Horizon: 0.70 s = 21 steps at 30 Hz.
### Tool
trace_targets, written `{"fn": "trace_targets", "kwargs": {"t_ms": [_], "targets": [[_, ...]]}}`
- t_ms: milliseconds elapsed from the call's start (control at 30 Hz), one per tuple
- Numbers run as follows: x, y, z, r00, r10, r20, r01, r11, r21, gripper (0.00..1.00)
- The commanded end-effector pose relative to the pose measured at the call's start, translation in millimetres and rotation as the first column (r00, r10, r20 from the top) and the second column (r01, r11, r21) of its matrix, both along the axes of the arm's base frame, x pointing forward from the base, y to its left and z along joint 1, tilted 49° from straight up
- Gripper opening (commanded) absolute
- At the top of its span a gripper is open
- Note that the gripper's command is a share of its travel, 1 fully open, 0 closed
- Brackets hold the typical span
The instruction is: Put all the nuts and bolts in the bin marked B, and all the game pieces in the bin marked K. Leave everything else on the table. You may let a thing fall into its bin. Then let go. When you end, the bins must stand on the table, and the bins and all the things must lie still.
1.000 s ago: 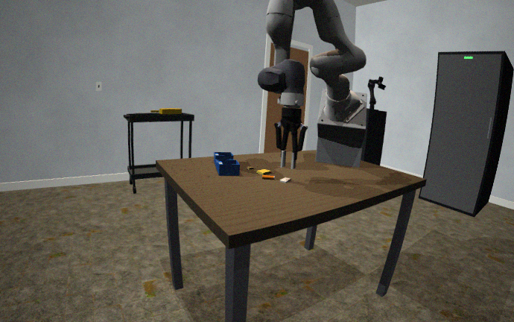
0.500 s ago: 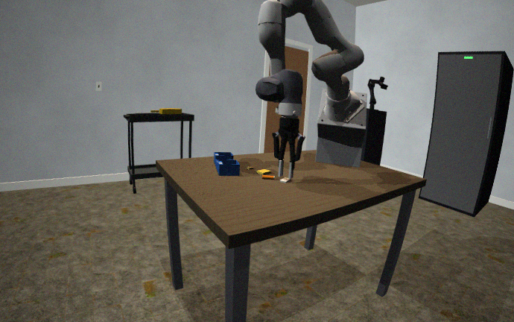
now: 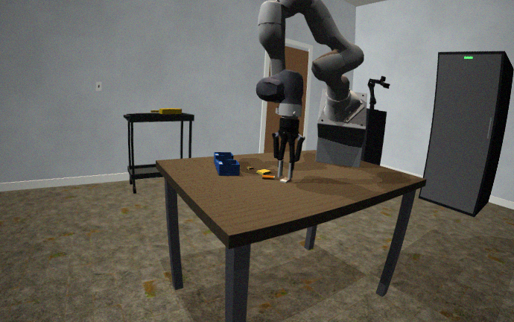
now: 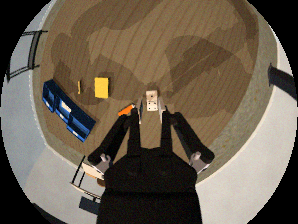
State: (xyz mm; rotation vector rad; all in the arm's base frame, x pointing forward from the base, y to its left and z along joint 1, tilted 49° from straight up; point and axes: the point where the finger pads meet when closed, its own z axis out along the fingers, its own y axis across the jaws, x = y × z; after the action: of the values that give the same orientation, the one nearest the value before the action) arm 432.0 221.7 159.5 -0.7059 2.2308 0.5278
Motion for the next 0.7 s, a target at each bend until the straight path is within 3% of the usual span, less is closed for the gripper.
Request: {"fn": "trace_targets", "kwargs": {"t_ms": [0,667], "targets": [[-0.7,1.2,0.1,1.0,0.0,0.003,0.0,1.0,-0.001,0.25],[5.7,7.9,-7.5,1.0,0.0,0.003,0.0,1.0,-0.001,0.25]]}}
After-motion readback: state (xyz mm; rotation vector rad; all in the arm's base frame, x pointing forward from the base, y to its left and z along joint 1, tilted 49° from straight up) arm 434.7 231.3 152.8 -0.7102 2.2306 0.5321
